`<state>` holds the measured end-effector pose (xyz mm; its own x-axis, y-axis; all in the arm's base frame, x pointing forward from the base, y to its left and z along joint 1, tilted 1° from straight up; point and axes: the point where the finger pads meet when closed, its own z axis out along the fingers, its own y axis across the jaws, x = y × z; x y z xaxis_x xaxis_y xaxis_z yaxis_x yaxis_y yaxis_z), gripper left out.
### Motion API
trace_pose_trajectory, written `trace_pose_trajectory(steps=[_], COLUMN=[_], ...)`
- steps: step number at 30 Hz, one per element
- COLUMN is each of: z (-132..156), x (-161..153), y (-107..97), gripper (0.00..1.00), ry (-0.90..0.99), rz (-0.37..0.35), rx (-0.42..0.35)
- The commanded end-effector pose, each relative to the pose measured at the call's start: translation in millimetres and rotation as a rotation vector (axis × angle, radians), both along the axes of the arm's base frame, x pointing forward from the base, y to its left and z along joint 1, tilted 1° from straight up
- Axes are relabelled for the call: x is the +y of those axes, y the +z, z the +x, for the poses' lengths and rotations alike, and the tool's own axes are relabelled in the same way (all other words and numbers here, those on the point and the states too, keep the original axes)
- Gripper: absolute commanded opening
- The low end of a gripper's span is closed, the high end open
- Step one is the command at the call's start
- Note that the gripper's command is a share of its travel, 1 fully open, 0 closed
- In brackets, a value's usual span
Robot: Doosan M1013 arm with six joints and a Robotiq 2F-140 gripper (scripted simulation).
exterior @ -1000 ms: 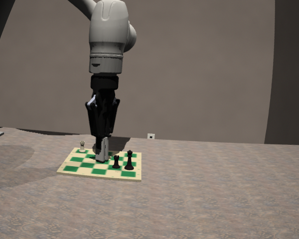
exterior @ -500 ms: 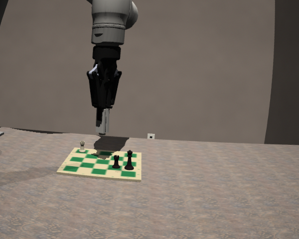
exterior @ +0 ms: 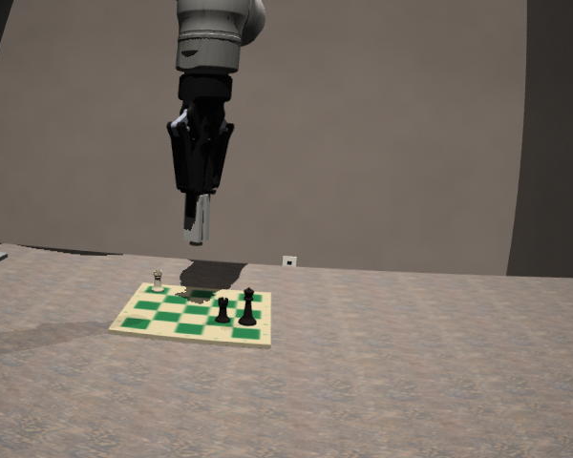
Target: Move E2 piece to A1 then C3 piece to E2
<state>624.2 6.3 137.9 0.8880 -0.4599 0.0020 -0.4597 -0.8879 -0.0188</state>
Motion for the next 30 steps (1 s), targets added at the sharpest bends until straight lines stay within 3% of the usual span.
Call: trace_pose_trajectory(steps=[1,2,8,23,30], z=[-1.8,-1.8,-30.9,-31.3,-31.2], x=[-5.4,-5.4,-76.8,-77.6,-77.4], y=[0.0,0.0,-1.0,-1.5,-15.2], gripper=[0.0,0.0,0.0,0.0,0.0], ry=[-0.018,-0.018,-0.256,-0.259,-0.259], rz=[0.0,0.0,0.003,0.003,0.003], rx=[0.0,0.0,0.004,0.004,0.004])
